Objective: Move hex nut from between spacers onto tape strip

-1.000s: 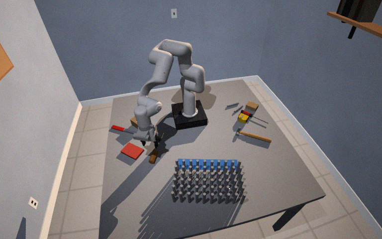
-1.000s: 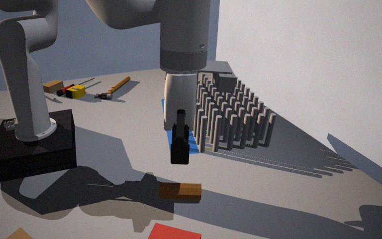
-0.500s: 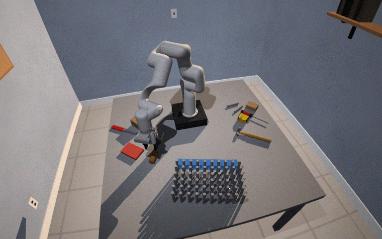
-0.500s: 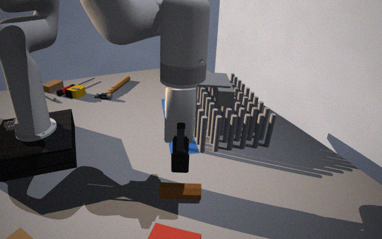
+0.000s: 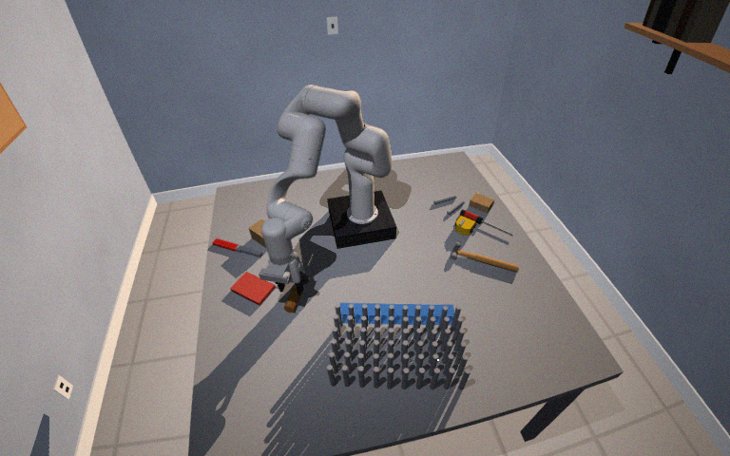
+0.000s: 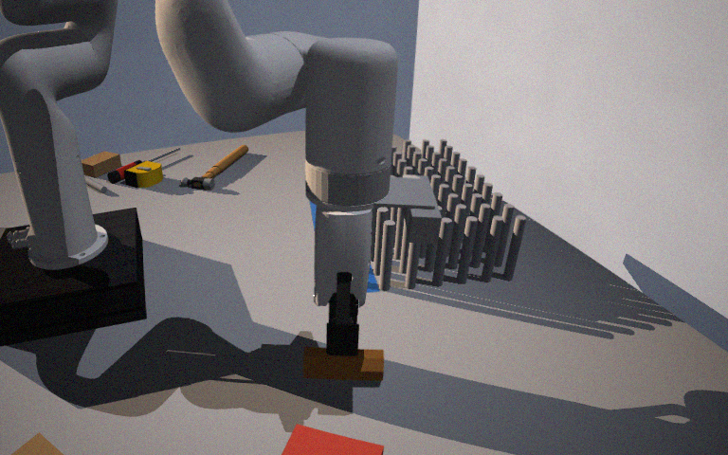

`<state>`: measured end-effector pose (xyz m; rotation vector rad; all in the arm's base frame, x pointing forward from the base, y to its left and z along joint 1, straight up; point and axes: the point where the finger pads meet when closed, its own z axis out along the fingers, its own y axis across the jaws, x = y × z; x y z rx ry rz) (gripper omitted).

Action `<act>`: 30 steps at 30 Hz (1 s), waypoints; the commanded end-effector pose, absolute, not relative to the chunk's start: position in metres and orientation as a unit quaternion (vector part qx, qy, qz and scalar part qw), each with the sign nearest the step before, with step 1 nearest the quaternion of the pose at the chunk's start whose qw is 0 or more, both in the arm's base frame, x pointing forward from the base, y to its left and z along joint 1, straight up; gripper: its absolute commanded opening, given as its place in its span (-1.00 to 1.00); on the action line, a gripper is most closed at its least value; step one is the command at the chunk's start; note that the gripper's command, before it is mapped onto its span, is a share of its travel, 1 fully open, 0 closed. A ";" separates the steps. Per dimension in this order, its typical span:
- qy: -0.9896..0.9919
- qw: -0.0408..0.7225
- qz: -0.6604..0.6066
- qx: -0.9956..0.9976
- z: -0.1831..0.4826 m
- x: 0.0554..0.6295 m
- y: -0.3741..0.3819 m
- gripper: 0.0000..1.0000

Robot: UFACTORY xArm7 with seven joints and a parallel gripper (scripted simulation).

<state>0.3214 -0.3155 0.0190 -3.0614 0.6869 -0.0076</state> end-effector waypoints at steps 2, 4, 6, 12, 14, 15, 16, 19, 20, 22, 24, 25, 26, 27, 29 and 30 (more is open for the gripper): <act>0.219 0.001 -0.004 -0.976 0.019 0.322 -0.316 0.29; 0.219 0.001 -0.004 -0.976 0.019 0.322 -0.316 0.29; 0.219 0.001 -0.004 -0.976 0.019 0.322 -0.316 0.29; 0.219 0.001 -0.004 -0.976 0.018 0.322 -0.316 0.29; 0.219 0.001 -0.004 -0.976 0.018 0.322 -0.316 0.29; 0.219 0.001 -0.004 -0.976 0.018 0.322 -0.316 0.29; 0.219 0.001 -0.004 -0.976 0.018 0.322 -0.316 0.29; 0.219 0.001 -0.004 -0.976 0.016 0.322 -0.316 0.29; 0.219 0.001 -0.004 -0.976 0.015 0.322 -0.316 0.29; 0.219 0.001 -0.004 -0.976 0.013 0.322 -0.316 0.29; 0.219 0.001 -0.004 -0.976 0.010 0.322 -0.316 0.29; 0.219 0.001 -0.004 -0.976 0.009 0.322 -0.316 0.29; 0.219 0.001 -0.004 -0.976 0.008 0.322 -0.316 0.29; 0.219 0.001 -0.004 -0.976 0.006 0.322 -0.316 0.29; 0.219 0.001 -0.004 -0.976 0.003 0.323 -0.316 0.29; 0.219 0.001 -0.004 -0.976 0.001 0.323 -0.316 0.29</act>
